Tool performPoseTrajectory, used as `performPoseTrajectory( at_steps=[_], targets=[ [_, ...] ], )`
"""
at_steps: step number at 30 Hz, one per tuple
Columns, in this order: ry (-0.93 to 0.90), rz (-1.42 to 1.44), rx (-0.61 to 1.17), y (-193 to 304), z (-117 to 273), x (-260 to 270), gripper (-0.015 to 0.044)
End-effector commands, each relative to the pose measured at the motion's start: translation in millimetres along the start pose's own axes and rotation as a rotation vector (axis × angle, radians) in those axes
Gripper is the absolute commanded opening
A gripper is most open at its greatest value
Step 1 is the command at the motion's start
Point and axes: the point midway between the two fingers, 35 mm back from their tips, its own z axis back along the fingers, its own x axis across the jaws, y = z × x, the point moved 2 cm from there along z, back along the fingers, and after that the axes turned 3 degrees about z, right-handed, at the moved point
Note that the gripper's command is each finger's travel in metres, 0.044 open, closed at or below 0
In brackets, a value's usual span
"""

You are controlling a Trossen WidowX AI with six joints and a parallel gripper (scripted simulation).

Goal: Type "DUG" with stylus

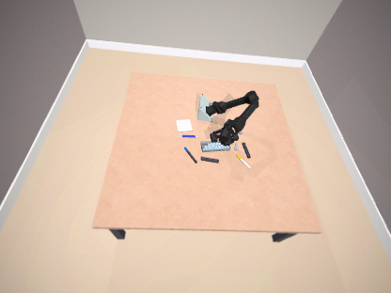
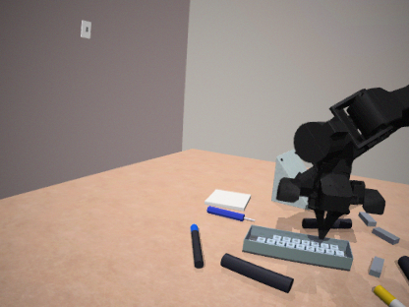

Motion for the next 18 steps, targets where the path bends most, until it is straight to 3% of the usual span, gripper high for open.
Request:
performPoseTrajectory(
  at_steps=[1, 18],
  targets=[
    [0.005, -0.007, -0.005, 3.2, 2.1, -38.7, 0.0000],
    [0.006, -0.007, -0.005, 3.1, 2.2, -40.7, 0.0000]
  ],
)
